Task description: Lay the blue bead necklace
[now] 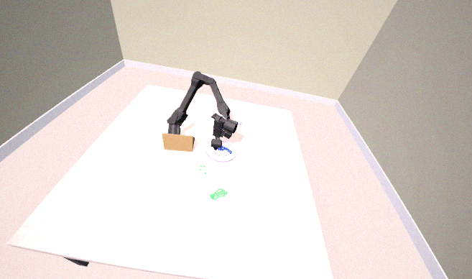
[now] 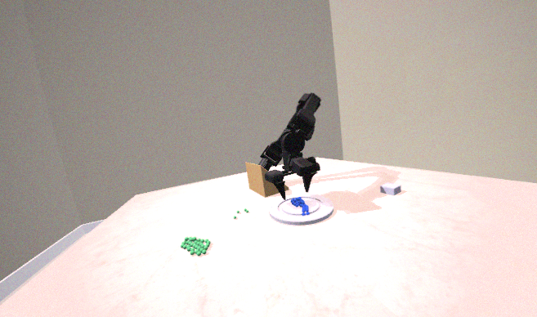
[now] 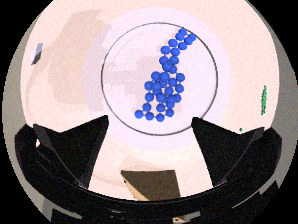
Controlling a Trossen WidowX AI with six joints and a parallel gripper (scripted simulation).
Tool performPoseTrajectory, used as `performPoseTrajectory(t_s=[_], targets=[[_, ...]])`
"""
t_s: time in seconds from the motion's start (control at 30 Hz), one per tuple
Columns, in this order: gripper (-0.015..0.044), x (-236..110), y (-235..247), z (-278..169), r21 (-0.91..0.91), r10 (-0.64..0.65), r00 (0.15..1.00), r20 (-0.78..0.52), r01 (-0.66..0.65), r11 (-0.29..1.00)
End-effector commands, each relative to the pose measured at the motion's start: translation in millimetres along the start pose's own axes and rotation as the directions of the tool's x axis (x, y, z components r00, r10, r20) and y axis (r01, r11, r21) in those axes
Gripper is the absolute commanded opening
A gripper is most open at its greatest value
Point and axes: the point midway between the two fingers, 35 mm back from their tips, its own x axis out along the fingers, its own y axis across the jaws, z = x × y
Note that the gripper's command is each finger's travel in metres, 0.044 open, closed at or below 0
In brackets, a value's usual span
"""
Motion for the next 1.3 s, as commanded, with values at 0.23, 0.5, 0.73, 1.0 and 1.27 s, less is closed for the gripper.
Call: performPoseTrajectory(t_s=[0.23,0.5,0.73,1.0,1.27], targets=[[0.0440,-1,0,0,-0.002,-0.003,1.000,0.000,0.003,1.000],[0.0309,-7,3,0,0.333,-0.003,1.000,0.000,0.003,0.943],[0.0125,-20,10,1,0.859,-0.003,1.000,0.000,0.002,0.512],[0.0120,-25,13,1,0.957,-0.003,1.000,0.000,0.001,0.291],[0.0120,-13,13,1,0.957,-0.003,1.000,0.000,0.001,0.291]])
